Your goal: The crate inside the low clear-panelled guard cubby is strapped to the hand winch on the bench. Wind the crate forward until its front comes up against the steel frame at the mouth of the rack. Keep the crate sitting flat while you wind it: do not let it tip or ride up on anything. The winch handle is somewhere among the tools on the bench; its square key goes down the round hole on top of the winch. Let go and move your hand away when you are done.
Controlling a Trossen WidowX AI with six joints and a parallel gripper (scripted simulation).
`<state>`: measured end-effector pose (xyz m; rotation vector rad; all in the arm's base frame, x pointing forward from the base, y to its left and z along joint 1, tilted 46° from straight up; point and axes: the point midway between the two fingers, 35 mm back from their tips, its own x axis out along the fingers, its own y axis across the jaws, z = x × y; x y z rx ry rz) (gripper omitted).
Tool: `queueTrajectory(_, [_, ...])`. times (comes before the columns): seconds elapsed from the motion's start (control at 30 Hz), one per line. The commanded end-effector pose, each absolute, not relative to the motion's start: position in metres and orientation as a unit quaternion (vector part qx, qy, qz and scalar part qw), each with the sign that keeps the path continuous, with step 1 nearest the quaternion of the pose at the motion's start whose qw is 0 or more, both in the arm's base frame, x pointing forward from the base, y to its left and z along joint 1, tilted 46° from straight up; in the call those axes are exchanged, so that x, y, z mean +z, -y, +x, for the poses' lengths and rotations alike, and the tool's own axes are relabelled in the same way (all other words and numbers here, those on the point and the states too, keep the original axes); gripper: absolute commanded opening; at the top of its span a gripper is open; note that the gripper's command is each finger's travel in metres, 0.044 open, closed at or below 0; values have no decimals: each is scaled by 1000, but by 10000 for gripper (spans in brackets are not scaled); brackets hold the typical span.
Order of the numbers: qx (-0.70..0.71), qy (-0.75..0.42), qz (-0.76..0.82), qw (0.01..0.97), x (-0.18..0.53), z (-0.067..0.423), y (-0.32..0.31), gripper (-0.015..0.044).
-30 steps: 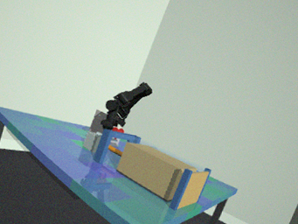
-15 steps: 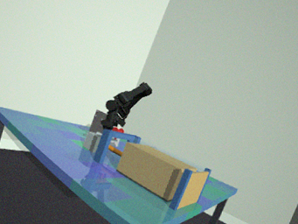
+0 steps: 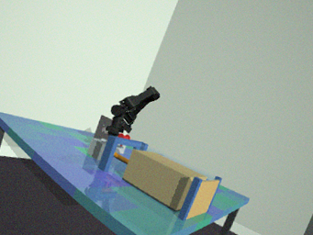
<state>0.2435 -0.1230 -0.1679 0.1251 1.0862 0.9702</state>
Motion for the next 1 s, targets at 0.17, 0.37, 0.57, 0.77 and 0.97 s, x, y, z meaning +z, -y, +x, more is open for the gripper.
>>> queueTrajectory(0.17, [442,-501,61,742,-171,244,120,0])
queueTrajectory(0.37, [431,-509,74,741,-172,246,122,0])
queueTrajectory(0.57, [432,-509,72,741,-172,246,122,0])
queueTrajectory(0.77, [464,-481,33,743,-169,242,118,0])
queueTrajectory(0.97, [466,-480,30,743,-169,242,119,0])
